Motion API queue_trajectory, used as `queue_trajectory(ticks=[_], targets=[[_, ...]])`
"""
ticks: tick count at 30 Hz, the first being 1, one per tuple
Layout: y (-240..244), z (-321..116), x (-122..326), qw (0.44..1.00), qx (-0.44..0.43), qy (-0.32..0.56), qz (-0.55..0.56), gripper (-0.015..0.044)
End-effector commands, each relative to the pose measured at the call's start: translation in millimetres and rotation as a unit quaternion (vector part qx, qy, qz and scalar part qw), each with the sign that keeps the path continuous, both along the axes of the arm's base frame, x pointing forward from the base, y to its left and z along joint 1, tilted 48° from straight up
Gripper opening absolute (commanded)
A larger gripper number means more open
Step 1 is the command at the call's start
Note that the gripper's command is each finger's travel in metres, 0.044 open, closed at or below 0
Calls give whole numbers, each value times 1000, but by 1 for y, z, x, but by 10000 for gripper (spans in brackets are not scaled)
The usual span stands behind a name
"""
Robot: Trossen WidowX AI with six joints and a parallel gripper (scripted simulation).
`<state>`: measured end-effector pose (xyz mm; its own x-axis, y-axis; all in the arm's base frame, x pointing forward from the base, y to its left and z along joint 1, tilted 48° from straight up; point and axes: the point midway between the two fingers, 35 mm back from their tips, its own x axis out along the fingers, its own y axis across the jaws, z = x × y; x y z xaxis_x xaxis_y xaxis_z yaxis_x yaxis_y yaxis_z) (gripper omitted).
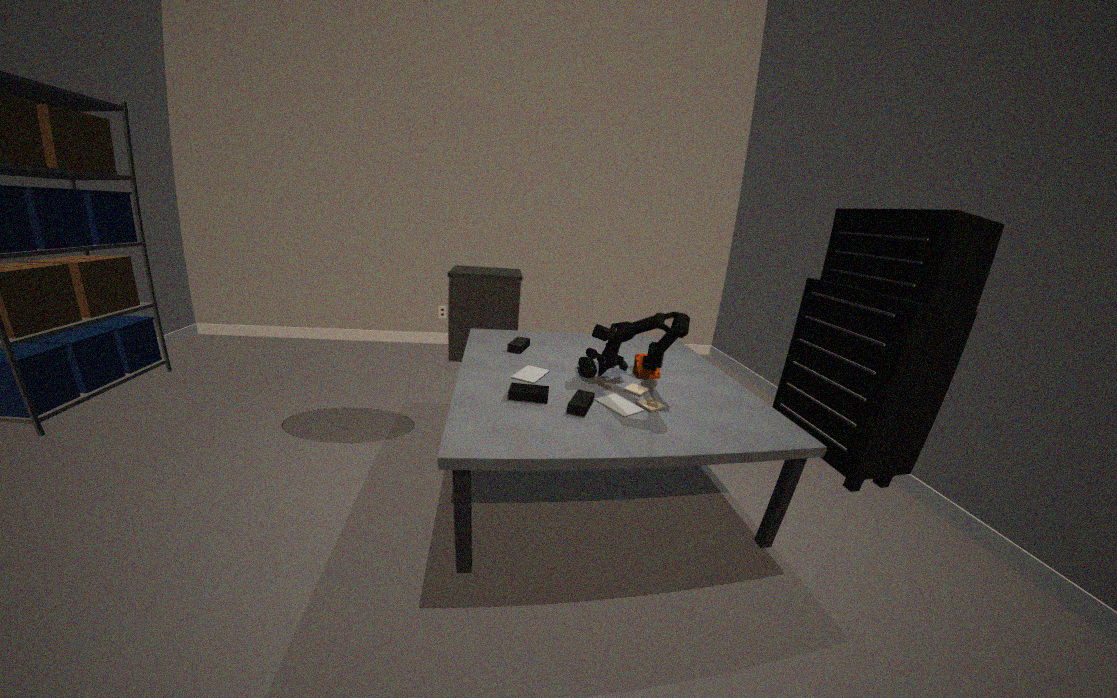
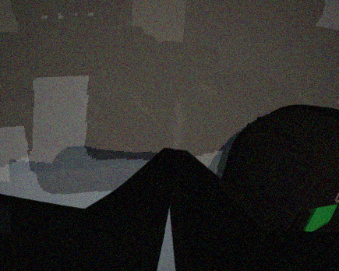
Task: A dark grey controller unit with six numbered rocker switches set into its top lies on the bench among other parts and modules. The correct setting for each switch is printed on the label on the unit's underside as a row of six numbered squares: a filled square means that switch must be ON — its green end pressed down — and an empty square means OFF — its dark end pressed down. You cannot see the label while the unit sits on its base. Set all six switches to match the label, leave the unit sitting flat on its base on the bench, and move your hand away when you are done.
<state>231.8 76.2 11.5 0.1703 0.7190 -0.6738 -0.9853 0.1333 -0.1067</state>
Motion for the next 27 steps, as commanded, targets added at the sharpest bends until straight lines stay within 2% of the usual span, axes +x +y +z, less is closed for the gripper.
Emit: queue_trajectory(ticks=[1, 27], targets=[[0, 0, 2, 1000, 0, 0, -2, 0], [1, -1, 12, 1000, 0, 0, -2, 0]])
